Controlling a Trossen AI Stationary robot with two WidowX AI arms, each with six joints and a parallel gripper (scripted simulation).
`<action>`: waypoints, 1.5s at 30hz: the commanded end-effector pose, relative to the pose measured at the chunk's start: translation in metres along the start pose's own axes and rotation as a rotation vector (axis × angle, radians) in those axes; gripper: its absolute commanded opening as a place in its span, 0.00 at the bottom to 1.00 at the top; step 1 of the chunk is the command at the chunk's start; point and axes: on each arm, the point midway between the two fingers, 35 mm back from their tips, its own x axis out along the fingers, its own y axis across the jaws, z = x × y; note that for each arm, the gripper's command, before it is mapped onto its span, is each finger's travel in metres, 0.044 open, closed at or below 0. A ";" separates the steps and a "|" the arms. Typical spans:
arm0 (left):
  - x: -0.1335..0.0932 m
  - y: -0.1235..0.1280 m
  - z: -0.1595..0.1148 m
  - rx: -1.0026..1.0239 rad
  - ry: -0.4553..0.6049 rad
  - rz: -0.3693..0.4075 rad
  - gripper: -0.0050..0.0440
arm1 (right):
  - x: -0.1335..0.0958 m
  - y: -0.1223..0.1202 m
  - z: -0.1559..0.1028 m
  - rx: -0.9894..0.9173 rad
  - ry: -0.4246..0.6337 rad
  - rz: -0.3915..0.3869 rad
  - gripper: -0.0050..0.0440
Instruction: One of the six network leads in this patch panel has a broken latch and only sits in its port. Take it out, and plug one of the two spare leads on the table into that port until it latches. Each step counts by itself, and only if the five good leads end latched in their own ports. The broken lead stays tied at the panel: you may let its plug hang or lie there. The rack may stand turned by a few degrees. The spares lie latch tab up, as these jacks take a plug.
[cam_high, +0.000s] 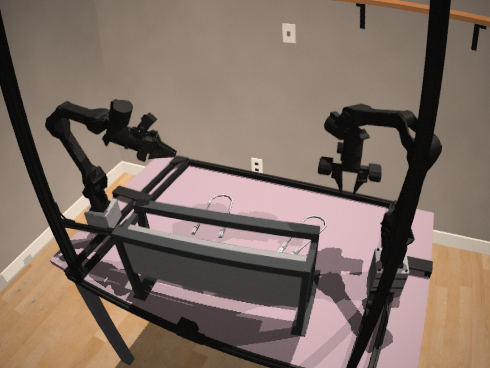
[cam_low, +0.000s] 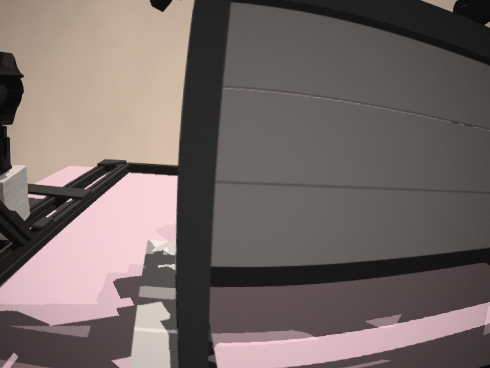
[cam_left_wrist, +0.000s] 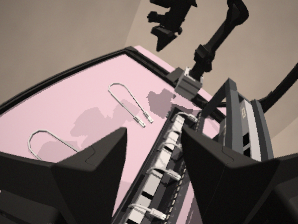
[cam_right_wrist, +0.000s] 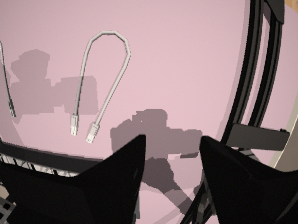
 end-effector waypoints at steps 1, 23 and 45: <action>0.002 0.000 -0.007 -0.034 0.040 0.033 0.46 | 0.000 0.000 0.000 0.000 0.000 0.000 0.46; 0.011 0.001 -0.034 -0.180 0.207 0.128 0.46 | 0.000 0.000 0.000 0.000 0.000 0.000 0.46; 0.020 0.003 -0.060 -0.326 0.369 0.229 0.46 | 0.000 0.000 0.000 0.000 0.000 0.000 0.46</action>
